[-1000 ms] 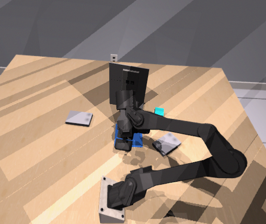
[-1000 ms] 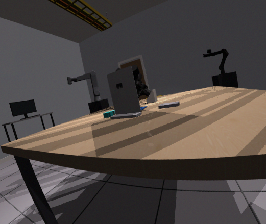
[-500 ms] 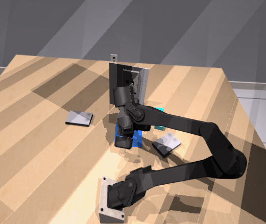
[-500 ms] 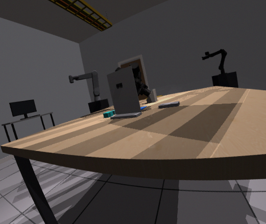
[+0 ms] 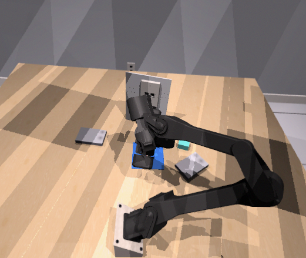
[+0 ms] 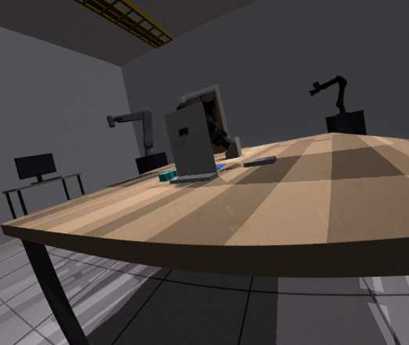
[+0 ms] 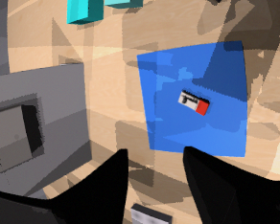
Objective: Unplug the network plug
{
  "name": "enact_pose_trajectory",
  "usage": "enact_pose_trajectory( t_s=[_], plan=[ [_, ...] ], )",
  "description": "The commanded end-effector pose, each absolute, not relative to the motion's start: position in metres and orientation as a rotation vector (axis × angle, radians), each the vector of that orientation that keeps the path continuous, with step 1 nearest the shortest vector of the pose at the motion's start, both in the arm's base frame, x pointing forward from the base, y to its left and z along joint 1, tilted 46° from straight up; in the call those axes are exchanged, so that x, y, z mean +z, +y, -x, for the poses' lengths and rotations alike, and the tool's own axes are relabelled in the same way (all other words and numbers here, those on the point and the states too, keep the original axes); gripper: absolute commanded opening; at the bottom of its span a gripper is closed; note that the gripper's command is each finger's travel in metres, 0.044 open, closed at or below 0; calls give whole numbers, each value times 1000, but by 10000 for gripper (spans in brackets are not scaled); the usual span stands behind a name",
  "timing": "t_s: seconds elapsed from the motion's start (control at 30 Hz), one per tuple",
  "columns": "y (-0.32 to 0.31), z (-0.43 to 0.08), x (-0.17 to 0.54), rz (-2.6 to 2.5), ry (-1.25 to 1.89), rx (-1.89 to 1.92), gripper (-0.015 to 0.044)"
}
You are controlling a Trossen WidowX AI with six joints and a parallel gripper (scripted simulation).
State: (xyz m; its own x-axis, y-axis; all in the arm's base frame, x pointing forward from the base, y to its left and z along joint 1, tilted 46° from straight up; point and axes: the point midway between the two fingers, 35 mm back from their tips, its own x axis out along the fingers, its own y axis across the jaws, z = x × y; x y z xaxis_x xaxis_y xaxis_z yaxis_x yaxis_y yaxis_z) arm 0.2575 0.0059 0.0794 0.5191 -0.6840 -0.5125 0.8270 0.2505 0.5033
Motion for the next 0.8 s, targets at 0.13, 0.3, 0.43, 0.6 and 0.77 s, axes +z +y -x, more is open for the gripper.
enact_pose_trajectory(
  t_s=[0.13, 0.3, 0.43, 0.6, 0.77],
  plan=[
    [13, -257, 89, -818, 192, -1034, 156],
    [16, -256, 94, -816, 189, -1032, 156],
    [16, -256, 92, -813, 199, -1035, 156],
    [26, -258, 100, -816, 202, -1035, 156],
    [36, -260, 109, -817, 205, -1035, 156]
  ],
)
